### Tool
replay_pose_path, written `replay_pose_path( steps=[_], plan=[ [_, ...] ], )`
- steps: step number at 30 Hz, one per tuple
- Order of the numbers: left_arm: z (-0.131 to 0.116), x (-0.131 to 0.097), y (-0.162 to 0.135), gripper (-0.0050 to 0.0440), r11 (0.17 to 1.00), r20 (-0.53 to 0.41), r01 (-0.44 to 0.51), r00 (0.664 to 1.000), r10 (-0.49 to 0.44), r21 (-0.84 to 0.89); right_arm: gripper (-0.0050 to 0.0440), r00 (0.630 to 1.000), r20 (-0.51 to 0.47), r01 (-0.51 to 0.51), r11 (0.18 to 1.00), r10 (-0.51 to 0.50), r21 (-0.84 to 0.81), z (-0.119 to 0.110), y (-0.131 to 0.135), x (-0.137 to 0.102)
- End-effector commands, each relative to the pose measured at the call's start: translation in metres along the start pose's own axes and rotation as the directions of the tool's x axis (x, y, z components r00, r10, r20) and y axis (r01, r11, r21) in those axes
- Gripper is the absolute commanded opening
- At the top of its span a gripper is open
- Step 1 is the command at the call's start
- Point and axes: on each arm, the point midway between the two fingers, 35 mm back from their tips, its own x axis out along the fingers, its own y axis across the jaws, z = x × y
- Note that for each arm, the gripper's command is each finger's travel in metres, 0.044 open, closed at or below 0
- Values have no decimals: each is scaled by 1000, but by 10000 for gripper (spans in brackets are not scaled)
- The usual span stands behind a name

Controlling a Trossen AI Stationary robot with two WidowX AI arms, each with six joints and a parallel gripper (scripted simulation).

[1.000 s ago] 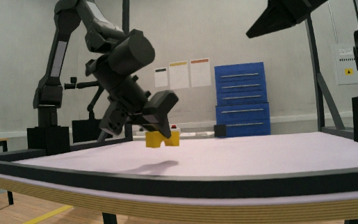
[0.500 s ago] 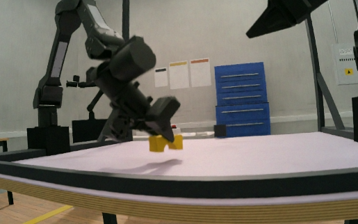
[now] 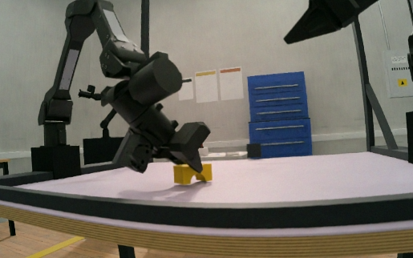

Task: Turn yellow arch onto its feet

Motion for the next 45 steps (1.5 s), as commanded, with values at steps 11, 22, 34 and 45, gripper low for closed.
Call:
replay_pose_path(
  steps=[11, 22, 34, 45],
  plan=[
    [7, -2, -1, 400, 1000, 11, -5, 1000, 5, 24, 267, 999, -20, -42, 998, 41, -38, -14, 10, -52],
    [7, -2, -1, 400, 1000, 11, -5, 1000, 5, 24, 267, 998, 64, -16, 990, 25, -143, -20, 8, -81],
    [16, -3, -2, 400, 999, 28, 0, 1000, -1, 43, 267, 888, 454, 241, 762, 77, -601, -60, -5, -80],
    [42, -5, -15, 400, 992, 92, 62, 993, -72, 111, 267, 709, 661, 527, 437, 246, -729, -81, -25, -72]
  ],
)
